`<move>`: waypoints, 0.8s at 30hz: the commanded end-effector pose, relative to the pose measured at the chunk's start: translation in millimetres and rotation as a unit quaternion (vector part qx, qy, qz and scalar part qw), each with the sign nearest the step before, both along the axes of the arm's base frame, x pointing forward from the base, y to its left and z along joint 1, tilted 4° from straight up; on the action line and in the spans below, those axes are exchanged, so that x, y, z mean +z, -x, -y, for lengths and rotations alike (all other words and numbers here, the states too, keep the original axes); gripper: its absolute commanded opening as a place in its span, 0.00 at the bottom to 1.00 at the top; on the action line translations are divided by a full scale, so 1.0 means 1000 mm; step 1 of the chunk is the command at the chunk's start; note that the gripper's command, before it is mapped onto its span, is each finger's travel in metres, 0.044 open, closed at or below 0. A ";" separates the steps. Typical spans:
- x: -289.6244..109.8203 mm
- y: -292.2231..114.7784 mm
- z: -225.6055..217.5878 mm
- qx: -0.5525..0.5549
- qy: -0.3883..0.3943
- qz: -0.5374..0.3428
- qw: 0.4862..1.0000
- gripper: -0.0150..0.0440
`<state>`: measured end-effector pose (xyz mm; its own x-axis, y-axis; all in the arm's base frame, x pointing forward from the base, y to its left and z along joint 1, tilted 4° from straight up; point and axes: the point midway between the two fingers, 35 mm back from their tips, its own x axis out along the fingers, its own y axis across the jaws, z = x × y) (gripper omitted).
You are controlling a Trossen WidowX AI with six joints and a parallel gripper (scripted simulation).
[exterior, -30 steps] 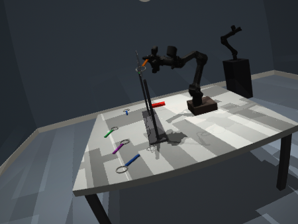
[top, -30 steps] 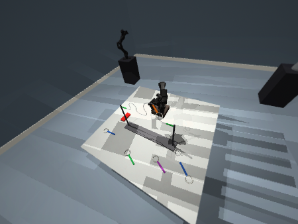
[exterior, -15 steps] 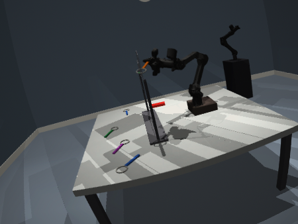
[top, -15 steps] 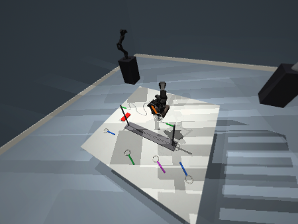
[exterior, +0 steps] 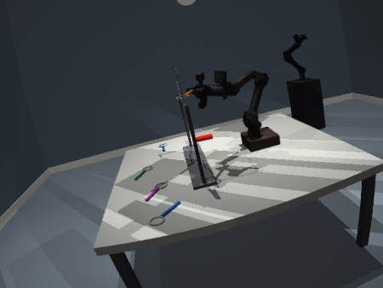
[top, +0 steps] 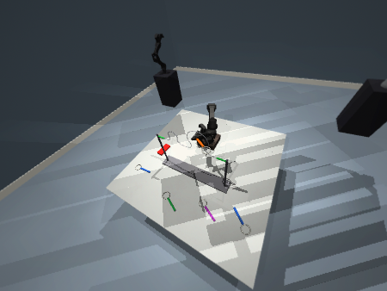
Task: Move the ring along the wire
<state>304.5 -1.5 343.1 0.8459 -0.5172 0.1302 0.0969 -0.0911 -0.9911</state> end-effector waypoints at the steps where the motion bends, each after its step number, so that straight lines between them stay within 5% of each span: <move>1: -0.014 0.001 0.000 -0.002 -0.045 0.003 0.999 0.00; 24: -0.101 -0.010 -0.026 0.035 -0.325 0.031 0.945 0.00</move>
